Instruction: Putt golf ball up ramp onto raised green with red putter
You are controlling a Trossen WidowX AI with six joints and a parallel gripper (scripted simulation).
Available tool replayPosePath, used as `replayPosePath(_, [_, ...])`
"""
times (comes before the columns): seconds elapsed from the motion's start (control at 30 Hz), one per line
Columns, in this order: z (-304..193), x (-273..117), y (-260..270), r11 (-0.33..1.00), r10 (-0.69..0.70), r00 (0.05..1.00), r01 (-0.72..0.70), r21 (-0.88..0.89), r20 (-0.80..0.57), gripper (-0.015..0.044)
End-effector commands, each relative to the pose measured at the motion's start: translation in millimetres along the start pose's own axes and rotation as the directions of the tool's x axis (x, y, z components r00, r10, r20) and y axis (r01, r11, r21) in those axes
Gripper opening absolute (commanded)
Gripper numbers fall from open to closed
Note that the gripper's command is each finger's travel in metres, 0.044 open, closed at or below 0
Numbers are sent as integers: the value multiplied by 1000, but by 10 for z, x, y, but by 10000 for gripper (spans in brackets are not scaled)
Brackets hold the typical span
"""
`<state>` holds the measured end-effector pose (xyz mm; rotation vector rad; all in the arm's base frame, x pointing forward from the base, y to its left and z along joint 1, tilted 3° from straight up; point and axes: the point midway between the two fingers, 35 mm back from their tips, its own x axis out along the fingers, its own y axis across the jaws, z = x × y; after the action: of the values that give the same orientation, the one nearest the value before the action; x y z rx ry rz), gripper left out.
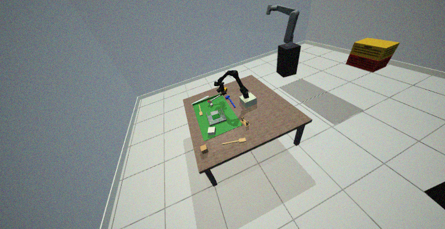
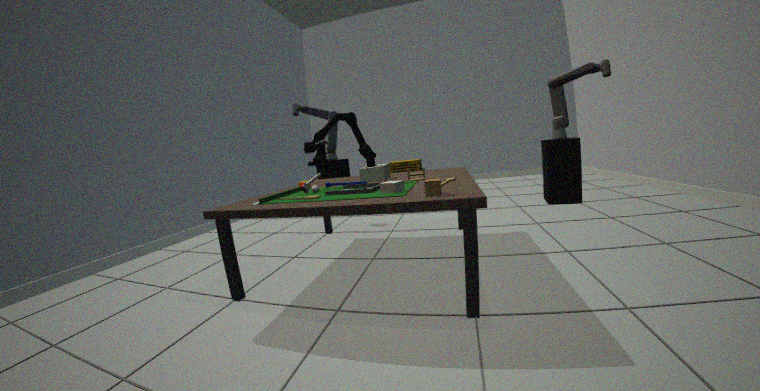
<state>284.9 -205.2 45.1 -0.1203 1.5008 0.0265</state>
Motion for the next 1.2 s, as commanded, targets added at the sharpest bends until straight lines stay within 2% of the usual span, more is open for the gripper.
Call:
replayPosePath(0.0, [4,16,-175,1000,-2,1000,2,2,3,0])
replayPosePath(0.33, [-12,20,-150,1000,-3,1000,3,11,-1,0])
replayPosePath(0.73, [2,24,1173,1000,11,1000,-11,3,3,0])
replayPosePath(0.97, [4,-34,1188,1000,11,1000,-11,3,3,0])
replayPosePath(1.17, [16,-361,1179,1000,11,1000,-11,3,4,0])
